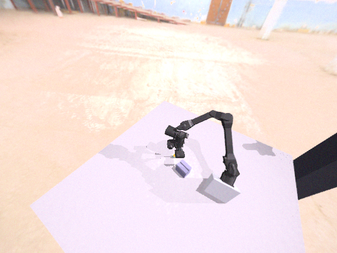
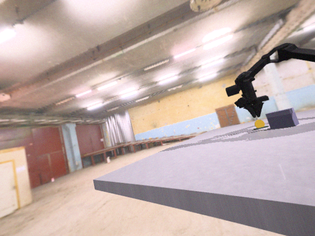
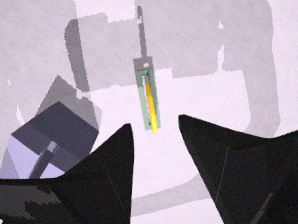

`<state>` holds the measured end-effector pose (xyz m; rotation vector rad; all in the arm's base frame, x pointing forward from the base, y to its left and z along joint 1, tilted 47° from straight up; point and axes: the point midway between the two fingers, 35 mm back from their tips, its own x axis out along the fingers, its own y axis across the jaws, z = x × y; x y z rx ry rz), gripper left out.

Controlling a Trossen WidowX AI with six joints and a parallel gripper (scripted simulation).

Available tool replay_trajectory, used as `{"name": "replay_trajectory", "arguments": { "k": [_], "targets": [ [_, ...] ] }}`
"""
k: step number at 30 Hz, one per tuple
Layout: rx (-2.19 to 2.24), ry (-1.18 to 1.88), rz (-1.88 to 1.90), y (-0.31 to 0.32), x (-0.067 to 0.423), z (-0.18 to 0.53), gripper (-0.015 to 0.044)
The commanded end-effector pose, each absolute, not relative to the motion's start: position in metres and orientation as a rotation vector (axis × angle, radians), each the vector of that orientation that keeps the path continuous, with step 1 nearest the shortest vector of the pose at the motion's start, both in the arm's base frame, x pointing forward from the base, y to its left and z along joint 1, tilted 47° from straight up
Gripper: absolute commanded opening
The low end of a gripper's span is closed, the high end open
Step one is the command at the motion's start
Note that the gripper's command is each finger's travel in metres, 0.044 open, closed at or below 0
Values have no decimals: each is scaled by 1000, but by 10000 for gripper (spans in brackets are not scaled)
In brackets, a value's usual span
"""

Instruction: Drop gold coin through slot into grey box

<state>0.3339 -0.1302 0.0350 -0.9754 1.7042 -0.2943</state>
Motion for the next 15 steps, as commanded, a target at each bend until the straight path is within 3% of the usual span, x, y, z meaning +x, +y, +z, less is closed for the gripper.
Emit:
{"name": "replay_trajectory", "arguments": {
  "k": [1,15],
  "targets": [
    [-980,1713,-297,-137,332,30,161],
    [-979,1714,-296,-153,331,15,161]
  ]
}}
